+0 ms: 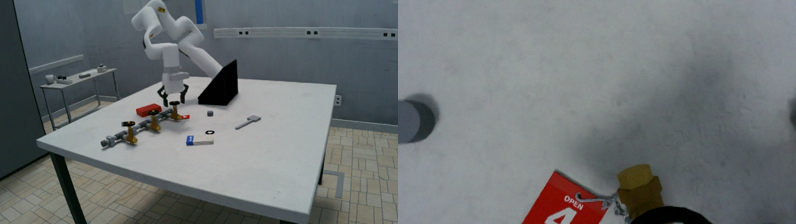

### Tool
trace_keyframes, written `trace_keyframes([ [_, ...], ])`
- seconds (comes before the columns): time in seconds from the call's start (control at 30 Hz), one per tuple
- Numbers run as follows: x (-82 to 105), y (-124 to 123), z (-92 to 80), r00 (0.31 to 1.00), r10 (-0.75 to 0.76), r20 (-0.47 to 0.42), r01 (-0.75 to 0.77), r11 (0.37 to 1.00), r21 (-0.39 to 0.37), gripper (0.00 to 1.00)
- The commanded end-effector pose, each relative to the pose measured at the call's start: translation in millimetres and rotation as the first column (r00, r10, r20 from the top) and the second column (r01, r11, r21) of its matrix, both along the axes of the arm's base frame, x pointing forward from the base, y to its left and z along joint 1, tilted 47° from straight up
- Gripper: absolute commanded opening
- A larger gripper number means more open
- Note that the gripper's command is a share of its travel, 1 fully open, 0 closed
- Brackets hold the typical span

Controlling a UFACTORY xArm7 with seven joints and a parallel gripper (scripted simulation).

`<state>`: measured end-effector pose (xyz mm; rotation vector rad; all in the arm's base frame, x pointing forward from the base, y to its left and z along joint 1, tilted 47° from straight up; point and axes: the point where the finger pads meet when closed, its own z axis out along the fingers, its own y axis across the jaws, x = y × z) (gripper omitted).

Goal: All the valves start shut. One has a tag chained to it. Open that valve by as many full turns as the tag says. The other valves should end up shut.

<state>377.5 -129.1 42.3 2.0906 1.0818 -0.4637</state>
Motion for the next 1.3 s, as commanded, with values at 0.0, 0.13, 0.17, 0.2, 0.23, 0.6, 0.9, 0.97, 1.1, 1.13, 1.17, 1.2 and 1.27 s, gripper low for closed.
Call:
trace_keyframes([
  [0.0, 1.6, 1.8, 0.2, 0.97, -0.151, 0.189, 0.151, 0.988, 0.014, 1.0],
  [0.13, 1.6, 1.8, 0.2, 0.878, -0.314, 0.362, 0.311, 0.948, 0.066, 1.0],
  [0.17, 1.6, 1.8, 0.2, 0.847, -0.351, 0.4, 0.347, 0.934, 0.084, 1.0],
  [0.2, 1.6, 1.8, 0.2, 0.813, -0.386, 0.435, 0.382, 0.919, 0.102, 1.0],
  [0.23, 1.6, 1.8, 0.2, 0.813, -0.386, 0.435, 0.382, 0.919, 0.102, 1.0],
  [0.6, 1.6, 1.8, 0.2, 0.281, -0.66, 0.697, 0.638, 0.671, 0.378, 1.0],
  [0.9, 1.6, 1.7, 0.2, -0.231, -0.677, 0.698, 0.645, 0.431, 0.631, 1.0],
  [0.97, 1.6, 1.7, 0.2, -0.319, -0.662, 0.679, 0.628, 0.388, 0.674, 1.0],
  [1.1, 1.6, 1.7, 0.2, -0.537, -0.591, 0.602, 0.555, 0.29, 0.78, 1.0],
  [1.13, 1.6, 1.7, 0.2, -0.586, -0.568, 0.578, 0.531, 0.269, 0.804, 1.0],
  [1.17, 1.6, 1.7, 0.2, -0.634, -0.543, 0.551, 0.505, 0.249, 0.826, 1.0],
  [1.2, 1.6, 1.7, 0.2, -0.679, -0.516, 0.523, 0.477, 0.232, 0.848, 1.0],
  [1.27, 1.6, 1.7, 0.2, -0.761, -0.458, 0.46, 0.415, 0.202, 0.887, 1.0],
])
